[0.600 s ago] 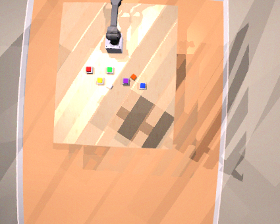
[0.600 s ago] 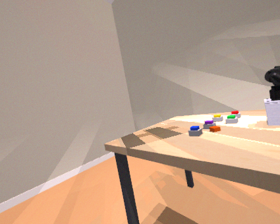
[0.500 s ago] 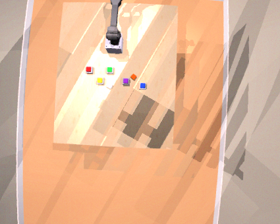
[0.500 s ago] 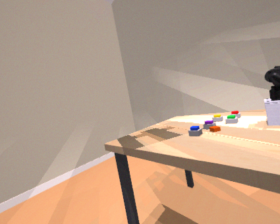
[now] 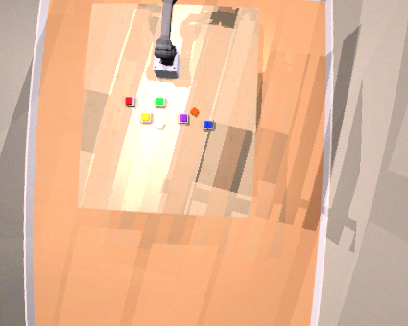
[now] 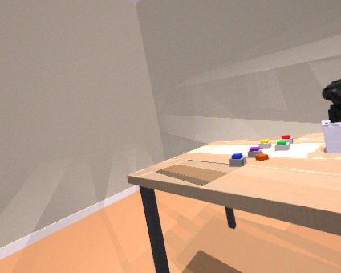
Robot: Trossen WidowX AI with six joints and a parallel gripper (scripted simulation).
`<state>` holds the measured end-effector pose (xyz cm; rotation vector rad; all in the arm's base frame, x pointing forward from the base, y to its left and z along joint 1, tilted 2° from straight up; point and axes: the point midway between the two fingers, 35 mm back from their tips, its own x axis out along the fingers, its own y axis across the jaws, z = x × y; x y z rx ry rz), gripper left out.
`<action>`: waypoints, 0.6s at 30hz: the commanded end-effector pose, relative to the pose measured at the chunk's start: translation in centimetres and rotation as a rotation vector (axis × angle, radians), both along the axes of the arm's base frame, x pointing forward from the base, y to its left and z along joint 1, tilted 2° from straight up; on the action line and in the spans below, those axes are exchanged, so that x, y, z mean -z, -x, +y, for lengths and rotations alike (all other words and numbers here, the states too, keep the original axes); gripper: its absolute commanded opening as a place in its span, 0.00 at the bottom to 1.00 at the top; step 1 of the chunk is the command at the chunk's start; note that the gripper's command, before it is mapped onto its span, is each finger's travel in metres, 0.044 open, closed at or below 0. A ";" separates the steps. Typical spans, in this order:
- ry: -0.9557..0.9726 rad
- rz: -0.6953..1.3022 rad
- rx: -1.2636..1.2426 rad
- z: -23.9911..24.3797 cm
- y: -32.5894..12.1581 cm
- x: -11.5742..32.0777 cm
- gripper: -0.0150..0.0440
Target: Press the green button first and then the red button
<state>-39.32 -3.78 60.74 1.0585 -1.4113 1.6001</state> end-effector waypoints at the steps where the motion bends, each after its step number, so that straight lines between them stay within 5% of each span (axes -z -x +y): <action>1: -0.001 0.175 0.095 1.2 -6.8 -3.2 0.93; 10: 0.038 0.610 0.357 3.4 -24.9 -6.9 0.93; 18: 0.161 0.993 0.608 4.6 -41.2 -4.5 0.93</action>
